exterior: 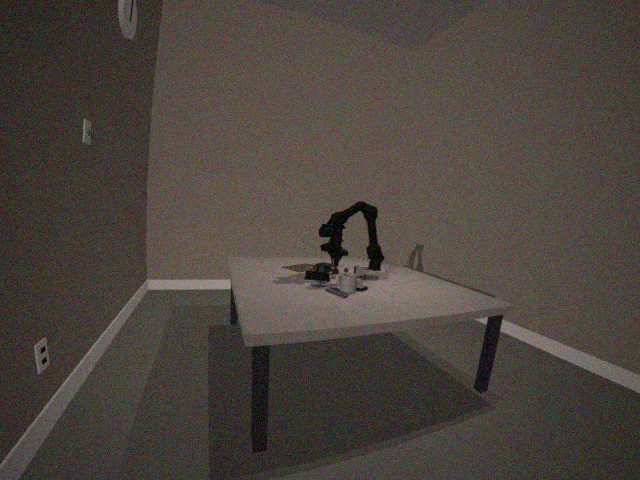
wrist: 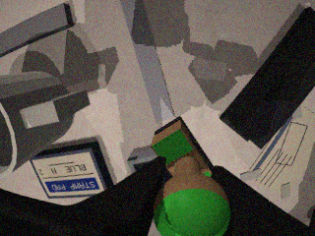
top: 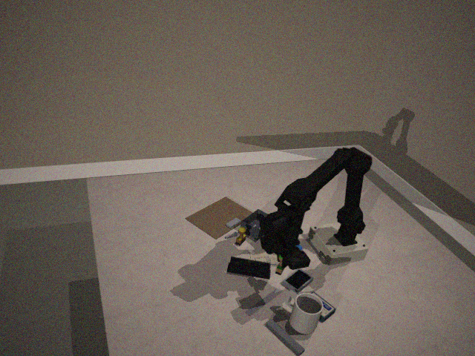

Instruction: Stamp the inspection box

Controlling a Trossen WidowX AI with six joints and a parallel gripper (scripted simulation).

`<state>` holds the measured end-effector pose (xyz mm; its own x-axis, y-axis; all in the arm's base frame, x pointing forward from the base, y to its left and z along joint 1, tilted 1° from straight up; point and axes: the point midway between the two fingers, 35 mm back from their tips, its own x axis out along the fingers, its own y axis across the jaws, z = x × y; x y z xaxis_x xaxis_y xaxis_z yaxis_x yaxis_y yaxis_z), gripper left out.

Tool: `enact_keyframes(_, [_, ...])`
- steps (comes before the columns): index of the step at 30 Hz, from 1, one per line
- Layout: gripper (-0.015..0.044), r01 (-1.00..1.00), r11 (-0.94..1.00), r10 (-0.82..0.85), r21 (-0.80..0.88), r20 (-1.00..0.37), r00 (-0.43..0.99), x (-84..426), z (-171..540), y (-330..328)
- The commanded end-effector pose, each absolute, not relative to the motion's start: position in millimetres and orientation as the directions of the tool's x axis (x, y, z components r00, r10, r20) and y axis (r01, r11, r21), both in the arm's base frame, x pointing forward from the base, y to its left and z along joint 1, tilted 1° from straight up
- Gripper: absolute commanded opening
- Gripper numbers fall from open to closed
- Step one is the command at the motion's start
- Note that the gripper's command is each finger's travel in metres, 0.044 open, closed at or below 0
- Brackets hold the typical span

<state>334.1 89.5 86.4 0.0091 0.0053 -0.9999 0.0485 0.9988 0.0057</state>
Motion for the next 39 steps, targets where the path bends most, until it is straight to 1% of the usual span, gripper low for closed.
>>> enact_keyframes(1, [0.0,0.052,0.999,0.006,0.007,-1.0,0.018,317.6,89.2,91.5])
enact_keyframes(17, [0.0,0.052,0.999,0.006,0.007,-1.0,0.012,255.2,81.7,93.6])
enact_keyframes(39, [0.0,0.051,0.999,0.006,0.006,-1.0,0.012,255.6,69.1,94.2])
